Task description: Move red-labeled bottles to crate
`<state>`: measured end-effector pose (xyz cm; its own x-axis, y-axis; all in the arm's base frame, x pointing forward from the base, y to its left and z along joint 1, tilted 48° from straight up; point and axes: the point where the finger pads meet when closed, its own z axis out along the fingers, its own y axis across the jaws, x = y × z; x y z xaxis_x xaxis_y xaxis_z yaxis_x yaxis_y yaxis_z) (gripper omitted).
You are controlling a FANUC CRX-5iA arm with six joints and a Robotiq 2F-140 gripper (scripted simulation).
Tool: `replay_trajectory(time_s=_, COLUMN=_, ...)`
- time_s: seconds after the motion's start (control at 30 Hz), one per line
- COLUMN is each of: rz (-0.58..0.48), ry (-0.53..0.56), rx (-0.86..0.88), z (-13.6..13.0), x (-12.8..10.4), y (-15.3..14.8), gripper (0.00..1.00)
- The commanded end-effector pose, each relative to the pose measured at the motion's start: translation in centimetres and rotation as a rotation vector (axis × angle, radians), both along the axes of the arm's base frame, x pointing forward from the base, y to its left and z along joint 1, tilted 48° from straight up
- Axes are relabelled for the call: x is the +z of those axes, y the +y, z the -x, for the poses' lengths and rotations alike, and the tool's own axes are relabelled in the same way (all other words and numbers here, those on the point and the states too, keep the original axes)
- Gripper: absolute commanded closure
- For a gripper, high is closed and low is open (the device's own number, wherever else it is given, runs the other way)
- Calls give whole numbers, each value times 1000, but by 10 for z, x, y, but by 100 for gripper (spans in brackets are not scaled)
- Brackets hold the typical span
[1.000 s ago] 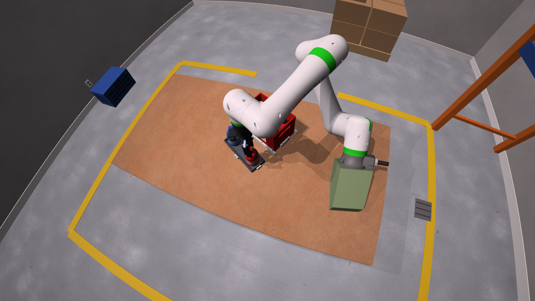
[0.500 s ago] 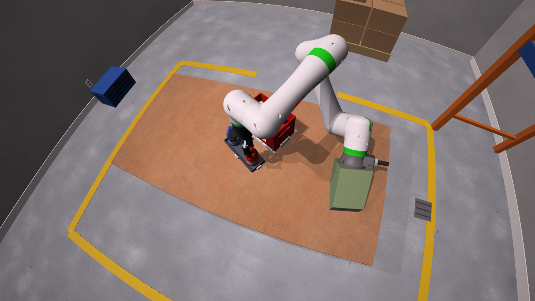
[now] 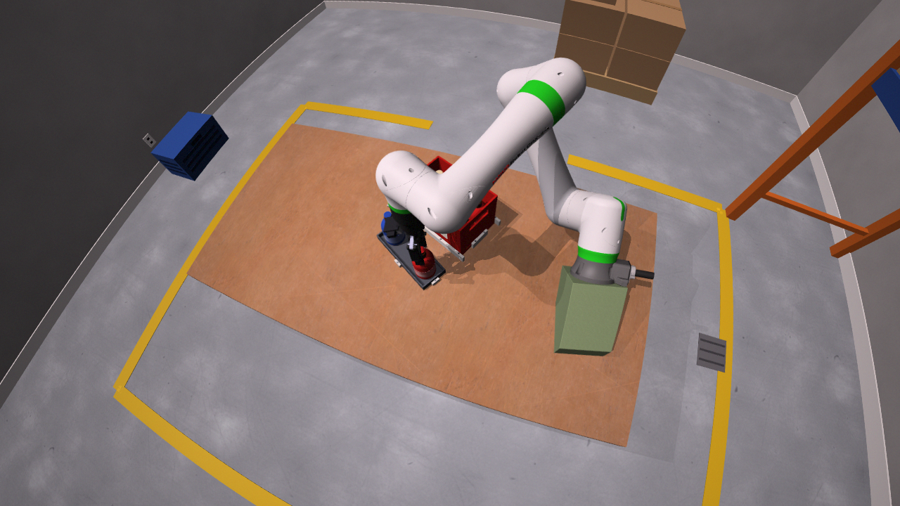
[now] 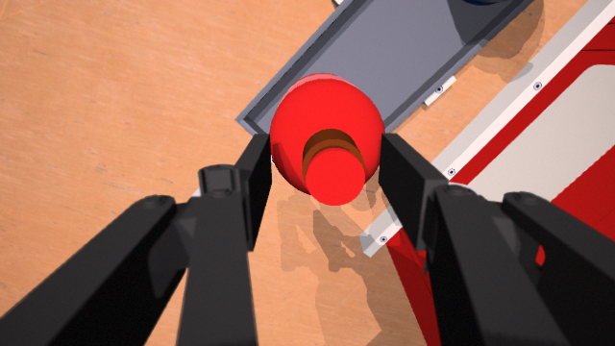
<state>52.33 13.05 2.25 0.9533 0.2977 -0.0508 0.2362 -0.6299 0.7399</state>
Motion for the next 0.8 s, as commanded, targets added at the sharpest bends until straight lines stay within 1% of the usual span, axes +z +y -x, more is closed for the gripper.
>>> replay_trajectory(time_s=0.0, rz=-1, ry=-1, rx=2, z=0, x=1, y=1, gripper=56)
replay_trajectory(time_s=0.57, rz=-1, ry=-1, rx=2, z=0, x=1, y=1, gripper=56)
replay_trajectory(time_s=0.6, rz=-1, ry=-1, rx=2, z=0, x=1, y=1, gripper=90)
replay_trajectory(time_s=0.77, rz=-1, ry=-1, rx=2, z=0, x=1, y=1, gripper=90)
